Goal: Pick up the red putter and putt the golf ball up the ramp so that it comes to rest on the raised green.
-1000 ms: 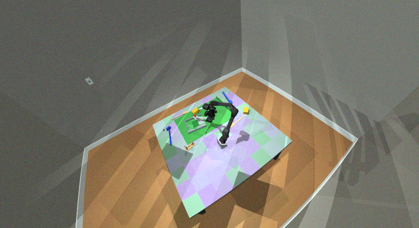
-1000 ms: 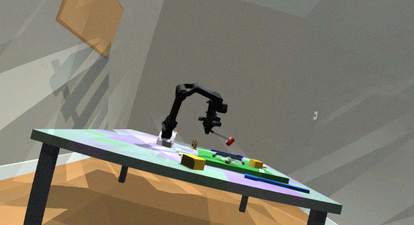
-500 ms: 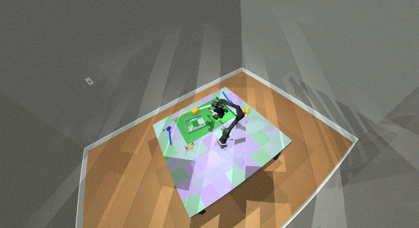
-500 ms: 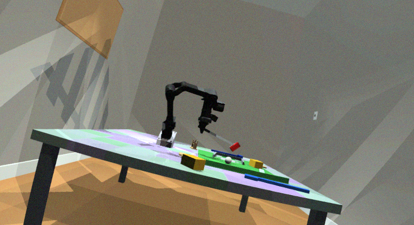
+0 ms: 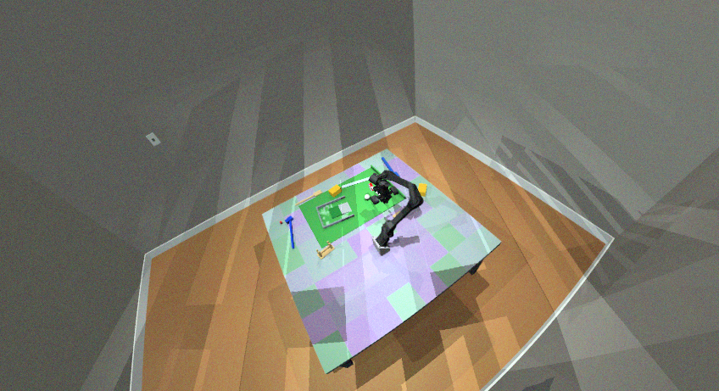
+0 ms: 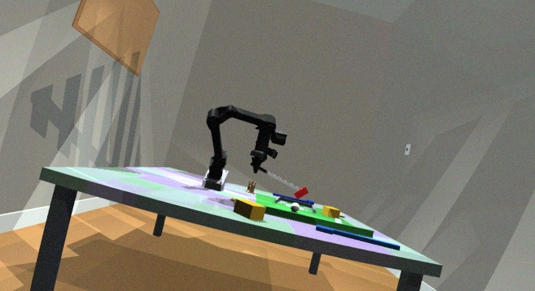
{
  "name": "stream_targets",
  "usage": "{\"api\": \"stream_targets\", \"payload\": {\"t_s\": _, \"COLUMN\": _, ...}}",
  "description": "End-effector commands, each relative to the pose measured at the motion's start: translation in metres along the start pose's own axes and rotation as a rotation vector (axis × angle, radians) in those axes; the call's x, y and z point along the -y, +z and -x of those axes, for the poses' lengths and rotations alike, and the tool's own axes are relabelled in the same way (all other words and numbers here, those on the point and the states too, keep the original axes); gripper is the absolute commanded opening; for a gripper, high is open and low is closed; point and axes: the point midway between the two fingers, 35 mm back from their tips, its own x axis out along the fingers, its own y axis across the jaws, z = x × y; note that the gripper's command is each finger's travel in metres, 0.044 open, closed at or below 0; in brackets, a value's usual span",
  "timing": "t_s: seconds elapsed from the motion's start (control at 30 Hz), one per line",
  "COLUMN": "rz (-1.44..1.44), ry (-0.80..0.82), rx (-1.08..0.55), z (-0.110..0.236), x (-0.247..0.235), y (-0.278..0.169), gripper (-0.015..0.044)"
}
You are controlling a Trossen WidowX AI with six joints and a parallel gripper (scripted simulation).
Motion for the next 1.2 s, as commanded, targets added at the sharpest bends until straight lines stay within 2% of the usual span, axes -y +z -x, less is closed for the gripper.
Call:
{"api": "stream_targets", "payload": {"t_s": 0.0, "rz": -0.029, "ry": -0.006, "rx": 0.001, "z": -0.014, "x": 0.001, "y": -0.001, "gripper": 0.0000}}
{"api": "stream_targets", "payload": {"t_s": 0.17, "rz": -0.067, "ry": -0.009, "rx": -0.001, "z": -0.031, "x": 0.002, "y": -0.002, "gripper": 0.0000}}
{"api": "stream_targets", "payload": {"t_s": 0.9, "rz": -0.069, "ry": -0.010, "rx": 0.000, "z": -0.060, "x": 0.002, "y": -0.002, "gripper": 0.0000}}
{"api": "stream_targets", "payload": {"t_s": 1.17, "rz": -0.072, "ry": -0.006, "rx": -0.005, "z": -0.058, "x": 0.002, "y": -0.002, "gripper": 0.0000}}
